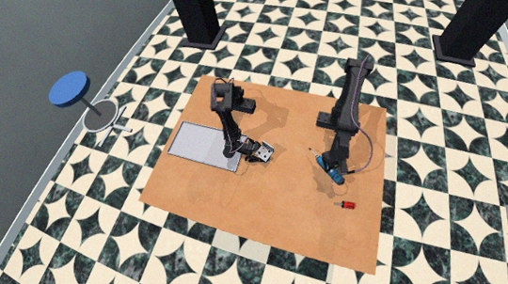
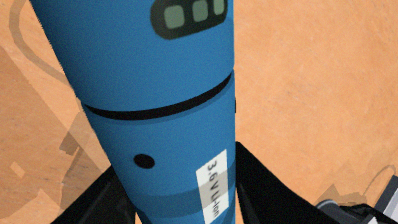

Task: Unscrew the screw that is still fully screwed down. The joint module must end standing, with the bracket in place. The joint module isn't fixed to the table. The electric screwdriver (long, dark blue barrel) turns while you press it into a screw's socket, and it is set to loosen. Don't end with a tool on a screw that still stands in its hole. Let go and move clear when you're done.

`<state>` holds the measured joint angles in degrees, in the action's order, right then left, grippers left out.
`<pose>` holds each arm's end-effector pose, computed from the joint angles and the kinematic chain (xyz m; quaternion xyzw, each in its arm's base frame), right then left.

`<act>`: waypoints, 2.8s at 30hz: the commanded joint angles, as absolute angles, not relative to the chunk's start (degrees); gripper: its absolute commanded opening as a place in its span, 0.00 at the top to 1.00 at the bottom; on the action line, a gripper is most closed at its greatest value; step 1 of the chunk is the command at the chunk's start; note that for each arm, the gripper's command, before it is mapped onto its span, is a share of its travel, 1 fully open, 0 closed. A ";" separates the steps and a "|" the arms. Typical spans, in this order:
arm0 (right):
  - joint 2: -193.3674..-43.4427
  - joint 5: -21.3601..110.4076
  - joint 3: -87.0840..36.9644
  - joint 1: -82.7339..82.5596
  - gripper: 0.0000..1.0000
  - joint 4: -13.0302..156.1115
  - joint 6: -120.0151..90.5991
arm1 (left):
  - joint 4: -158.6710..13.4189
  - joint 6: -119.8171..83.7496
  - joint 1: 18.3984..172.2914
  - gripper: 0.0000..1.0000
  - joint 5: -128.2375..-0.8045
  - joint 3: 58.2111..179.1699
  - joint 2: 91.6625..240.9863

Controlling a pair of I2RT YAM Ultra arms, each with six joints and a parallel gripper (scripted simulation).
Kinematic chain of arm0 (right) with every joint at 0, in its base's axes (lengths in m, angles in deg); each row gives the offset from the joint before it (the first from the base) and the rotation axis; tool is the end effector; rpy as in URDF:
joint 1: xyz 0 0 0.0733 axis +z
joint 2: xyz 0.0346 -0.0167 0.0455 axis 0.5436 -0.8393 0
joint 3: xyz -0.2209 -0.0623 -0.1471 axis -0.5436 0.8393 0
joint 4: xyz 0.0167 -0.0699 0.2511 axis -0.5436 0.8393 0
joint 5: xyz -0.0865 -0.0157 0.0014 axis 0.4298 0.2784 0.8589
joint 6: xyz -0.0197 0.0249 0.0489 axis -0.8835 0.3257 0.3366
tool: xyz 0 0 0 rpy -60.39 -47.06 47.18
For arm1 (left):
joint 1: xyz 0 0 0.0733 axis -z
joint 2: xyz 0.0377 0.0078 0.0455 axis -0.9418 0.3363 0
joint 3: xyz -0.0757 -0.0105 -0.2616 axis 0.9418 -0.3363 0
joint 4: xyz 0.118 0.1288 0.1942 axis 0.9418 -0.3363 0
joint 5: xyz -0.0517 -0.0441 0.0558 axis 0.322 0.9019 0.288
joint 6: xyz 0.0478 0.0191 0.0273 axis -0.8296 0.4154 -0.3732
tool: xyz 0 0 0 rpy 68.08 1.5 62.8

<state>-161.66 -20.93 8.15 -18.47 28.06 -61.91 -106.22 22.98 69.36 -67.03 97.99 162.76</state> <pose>0.2860 0.1155 0.0207 -0.5663 0.5556 0.4326 0.4283 0.2692 0.0056 0.2151 -0.3625 0.9050 -0.0796 0.2081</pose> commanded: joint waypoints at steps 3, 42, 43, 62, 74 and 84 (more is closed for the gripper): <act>-161.08 -21.36 7.65 -18.39 0.41 28.17 -61.88 | -109.23 26.61 66.02 0.58 -67.14 102.29 164.08; -161.08 -21.36 7.65 -18.39 0.41 28.17 -61.88 | -126.50 38.64 52.04 0.58 -67.09 110.22 169.93; -161.08 -21.36 7.65 -18.39 0.41 28.17 -61.88 | -126.50 38.64 52.04 0.58 -67.09 110.22 169.93; -161.08 -21.36 7.65 -18.39 0.41 28.17 -61.88 | -134.91 44.47 46.34 0.58 -66.99 114.12 173.64; -161.08 -21.36 7.65 -18.39 0.41 28.17 -61.88 | -135.56 44.75 46.51 0.58 -66.98 114.87 173.67; -161.08 -21.36 7.65 -18.39 0.41 28.17 -61.88 | -130.92 44.73 46.52 0.58 -67.00 110.01 175.60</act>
<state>-161.66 -20.93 8.15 -18.47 28.06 -61.91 -132.51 44.22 45.77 -67.08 110.69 176.13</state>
